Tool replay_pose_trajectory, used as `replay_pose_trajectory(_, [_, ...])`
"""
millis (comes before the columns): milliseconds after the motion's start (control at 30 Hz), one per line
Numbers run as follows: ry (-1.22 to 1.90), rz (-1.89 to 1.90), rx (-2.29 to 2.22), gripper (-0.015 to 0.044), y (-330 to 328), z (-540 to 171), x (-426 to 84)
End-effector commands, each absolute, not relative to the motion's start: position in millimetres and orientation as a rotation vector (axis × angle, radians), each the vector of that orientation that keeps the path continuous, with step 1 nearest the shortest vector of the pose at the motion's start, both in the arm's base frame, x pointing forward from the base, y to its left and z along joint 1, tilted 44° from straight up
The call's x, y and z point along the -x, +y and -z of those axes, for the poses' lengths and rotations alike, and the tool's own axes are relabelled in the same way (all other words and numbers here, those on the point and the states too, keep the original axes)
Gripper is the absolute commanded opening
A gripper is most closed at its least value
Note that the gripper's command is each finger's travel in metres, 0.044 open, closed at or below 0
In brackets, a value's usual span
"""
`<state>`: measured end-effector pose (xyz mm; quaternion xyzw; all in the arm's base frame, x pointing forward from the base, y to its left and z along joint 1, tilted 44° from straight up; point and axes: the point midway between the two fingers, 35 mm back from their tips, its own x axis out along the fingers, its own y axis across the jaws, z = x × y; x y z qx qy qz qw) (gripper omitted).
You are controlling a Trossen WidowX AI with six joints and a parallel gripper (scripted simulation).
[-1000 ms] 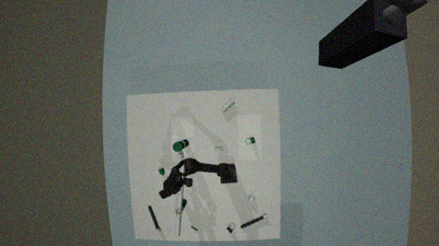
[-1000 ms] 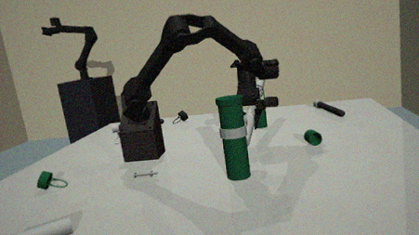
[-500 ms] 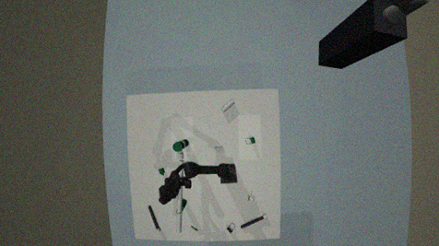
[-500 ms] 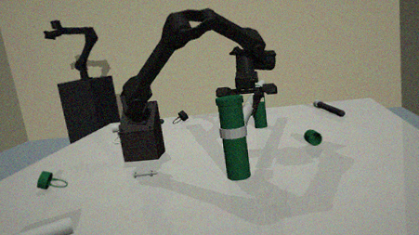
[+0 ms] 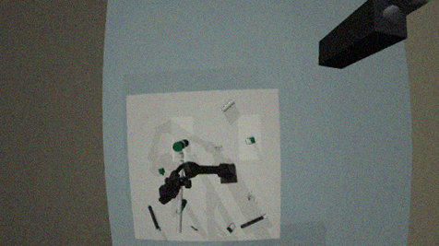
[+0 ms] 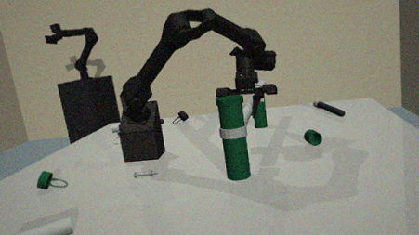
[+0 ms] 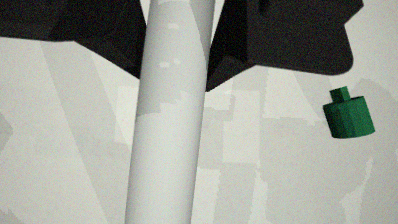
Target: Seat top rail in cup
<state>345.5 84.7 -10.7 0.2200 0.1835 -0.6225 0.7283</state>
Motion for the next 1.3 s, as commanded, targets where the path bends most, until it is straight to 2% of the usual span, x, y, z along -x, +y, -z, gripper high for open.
replay_pose_trajectory(0, [0.406,1.368,-0.484,0.0000,86.8,8.0,-346.5])
replay_pose_trajectory(1267, [0.410,1.376,-0.473,0.0000,70.7,-8.3,-348.8])
